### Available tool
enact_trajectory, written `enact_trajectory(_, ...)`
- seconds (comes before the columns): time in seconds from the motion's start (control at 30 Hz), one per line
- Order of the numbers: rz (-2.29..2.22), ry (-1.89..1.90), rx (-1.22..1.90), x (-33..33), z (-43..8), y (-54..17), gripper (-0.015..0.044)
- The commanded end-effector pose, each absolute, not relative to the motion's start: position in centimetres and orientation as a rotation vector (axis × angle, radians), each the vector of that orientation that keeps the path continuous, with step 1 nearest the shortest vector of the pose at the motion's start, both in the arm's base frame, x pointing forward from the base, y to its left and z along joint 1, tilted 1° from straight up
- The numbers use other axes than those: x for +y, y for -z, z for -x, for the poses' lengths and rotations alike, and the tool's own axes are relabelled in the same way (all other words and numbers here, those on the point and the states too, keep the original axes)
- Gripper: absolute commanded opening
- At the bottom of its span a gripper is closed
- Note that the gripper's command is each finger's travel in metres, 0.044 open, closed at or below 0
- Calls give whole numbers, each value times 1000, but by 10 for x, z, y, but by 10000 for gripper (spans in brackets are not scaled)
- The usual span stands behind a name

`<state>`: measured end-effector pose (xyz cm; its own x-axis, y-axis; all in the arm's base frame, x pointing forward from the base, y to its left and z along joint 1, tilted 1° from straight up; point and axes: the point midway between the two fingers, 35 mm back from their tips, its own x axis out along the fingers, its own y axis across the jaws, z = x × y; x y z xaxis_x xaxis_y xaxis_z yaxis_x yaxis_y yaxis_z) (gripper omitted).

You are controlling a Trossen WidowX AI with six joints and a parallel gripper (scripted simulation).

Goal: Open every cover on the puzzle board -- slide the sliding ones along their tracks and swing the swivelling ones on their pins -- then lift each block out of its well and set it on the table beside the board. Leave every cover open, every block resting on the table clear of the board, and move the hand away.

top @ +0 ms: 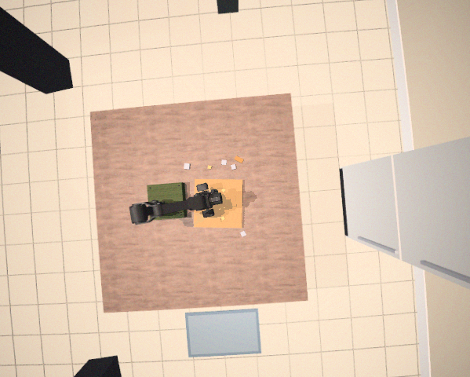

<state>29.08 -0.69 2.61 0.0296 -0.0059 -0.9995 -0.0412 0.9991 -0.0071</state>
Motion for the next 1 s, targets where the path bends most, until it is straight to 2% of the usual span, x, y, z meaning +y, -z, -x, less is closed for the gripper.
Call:
enact_trajectory(0.0,47,-26,1548,-8,-290,-24,144)
enact_trajectory(0.97,47,-26,1548,-8,-290,-2,144)
